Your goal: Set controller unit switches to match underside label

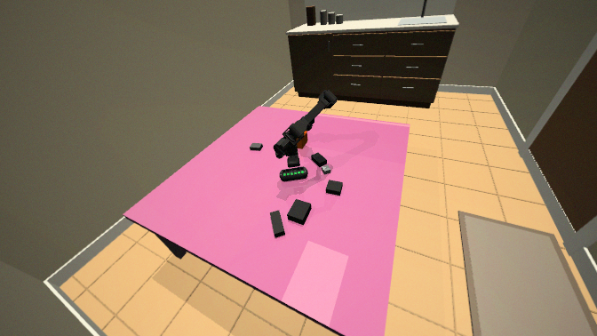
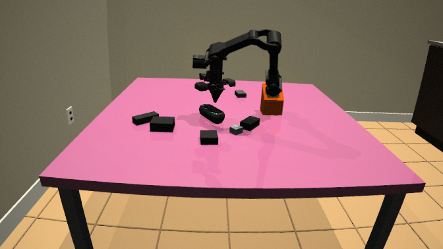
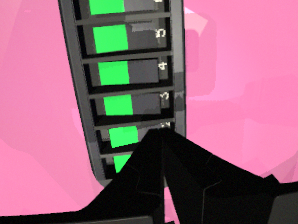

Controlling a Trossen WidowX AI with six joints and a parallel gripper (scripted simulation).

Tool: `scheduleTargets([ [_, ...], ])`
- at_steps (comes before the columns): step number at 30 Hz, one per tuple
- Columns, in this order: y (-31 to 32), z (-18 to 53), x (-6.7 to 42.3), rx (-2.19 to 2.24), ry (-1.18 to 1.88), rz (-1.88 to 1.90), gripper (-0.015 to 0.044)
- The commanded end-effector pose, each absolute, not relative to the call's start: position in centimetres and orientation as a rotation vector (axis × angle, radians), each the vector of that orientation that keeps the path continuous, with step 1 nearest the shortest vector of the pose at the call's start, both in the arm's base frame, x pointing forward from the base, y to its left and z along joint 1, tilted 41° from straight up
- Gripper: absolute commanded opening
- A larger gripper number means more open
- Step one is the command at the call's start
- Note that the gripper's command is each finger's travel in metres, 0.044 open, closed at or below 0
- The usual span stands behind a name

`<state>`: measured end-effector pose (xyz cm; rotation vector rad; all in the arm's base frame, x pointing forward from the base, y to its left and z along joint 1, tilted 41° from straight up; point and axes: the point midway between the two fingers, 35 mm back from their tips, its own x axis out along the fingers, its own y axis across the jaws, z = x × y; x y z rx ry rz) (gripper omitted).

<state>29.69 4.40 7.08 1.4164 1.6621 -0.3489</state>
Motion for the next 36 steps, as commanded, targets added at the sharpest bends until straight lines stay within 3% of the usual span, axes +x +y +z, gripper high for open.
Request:
scheduleTargets([
  [1,4.4,6.9,29.6,1.42,1.65,-0.334,0.0],
  [36,7.1,3.7,30.0,1.428,1.654,-0.331,0.0],
])
